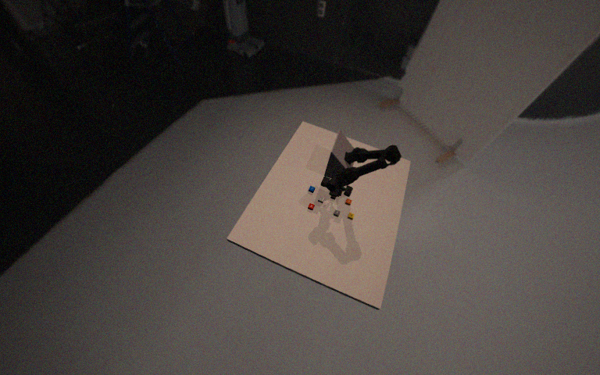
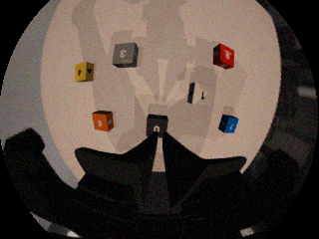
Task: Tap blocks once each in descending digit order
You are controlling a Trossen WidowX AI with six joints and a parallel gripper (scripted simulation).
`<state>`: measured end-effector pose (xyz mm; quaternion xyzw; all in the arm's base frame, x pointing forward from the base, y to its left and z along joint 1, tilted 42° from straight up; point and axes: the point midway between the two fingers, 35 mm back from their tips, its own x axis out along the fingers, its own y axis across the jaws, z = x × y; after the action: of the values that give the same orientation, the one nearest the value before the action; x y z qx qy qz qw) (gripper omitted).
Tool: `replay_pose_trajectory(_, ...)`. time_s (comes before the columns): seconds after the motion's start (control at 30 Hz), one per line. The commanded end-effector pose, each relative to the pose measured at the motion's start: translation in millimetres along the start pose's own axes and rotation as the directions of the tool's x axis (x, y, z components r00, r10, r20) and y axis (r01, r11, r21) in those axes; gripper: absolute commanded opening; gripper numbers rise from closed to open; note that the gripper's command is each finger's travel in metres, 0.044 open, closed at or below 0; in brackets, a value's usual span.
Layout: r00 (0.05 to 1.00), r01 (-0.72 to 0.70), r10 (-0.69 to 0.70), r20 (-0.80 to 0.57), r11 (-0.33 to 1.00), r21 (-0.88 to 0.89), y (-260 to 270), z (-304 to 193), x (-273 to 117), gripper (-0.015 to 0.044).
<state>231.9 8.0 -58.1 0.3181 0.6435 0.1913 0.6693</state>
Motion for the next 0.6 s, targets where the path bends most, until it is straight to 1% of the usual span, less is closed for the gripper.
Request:
replay_pose_trajectory(0.0, 1.0, 0.011, -0.011, 0.001, 1.0, -0.008, 20, 13, -12, 0.0099)
replay_pose_trajectory(0.1, 1.0, 0.018, -0.018, 0.003, 1.0, -0.008, 72, 30, -34, 0.0178)
replay_pose_trajectory(0.17, 1.0, 0.017, -0.017, 0.004, 1.0, -0.008, 101, 33, -45, 0.023)
replay_pose_trajectory(0.37, 1.0, -0.001, 0.001, 0.003, 1.0, -0.01, 193, 17, -81, 0.0388)
replay_pose_trajectory(0.4, 1.0, -0.003, 0.003, 0.002, 1.0, -0.01, 199, 15, -83, 0.04)
replay_pose_trajectory(0.57, 1.0, -0.003, 0.003, 0.002, 1.0, -0.01, 200, 14, -84, 0.04)
